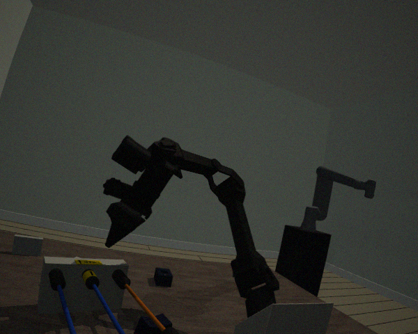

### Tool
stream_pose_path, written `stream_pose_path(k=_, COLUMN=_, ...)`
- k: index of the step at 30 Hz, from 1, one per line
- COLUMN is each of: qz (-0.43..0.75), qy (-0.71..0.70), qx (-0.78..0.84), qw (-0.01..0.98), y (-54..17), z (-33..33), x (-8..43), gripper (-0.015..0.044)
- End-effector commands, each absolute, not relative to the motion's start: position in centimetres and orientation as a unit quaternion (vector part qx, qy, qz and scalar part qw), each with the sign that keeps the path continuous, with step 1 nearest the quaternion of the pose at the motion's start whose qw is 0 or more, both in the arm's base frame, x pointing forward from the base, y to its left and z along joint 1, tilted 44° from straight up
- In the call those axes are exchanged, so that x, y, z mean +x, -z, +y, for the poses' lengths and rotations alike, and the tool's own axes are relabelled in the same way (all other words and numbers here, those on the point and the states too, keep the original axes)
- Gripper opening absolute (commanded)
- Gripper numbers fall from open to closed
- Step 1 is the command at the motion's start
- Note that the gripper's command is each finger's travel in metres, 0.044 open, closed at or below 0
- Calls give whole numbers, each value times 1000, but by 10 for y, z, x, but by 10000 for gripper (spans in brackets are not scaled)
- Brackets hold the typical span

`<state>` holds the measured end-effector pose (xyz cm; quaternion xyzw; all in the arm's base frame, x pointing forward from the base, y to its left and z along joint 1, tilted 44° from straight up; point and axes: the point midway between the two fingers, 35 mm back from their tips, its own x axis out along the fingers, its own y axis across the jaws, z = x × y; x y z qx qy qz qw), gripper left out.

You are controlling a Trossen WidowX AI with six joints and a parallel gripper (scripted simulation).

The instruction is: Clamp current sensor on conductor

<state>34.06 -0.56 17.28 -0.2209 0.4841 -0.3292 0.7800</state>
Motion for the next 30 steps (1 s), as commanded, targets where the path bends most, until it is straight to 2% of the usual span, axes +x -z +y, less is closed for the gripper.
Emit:
stream_pose_path(k=1, qz=536, qy=258, qx=-271, qw=757, y=-131, z=17, x=308, gripper=331)
stream_pose_path(k=9, qz=620, qy=120, qx=-364, qw=685, y=-58, z=33, x=220, gripper=331)
stream_pose_path(k=30, qz=621, qy=117, qx=-365, qw=683, y=-37, z=19, x=225, gripper=331)
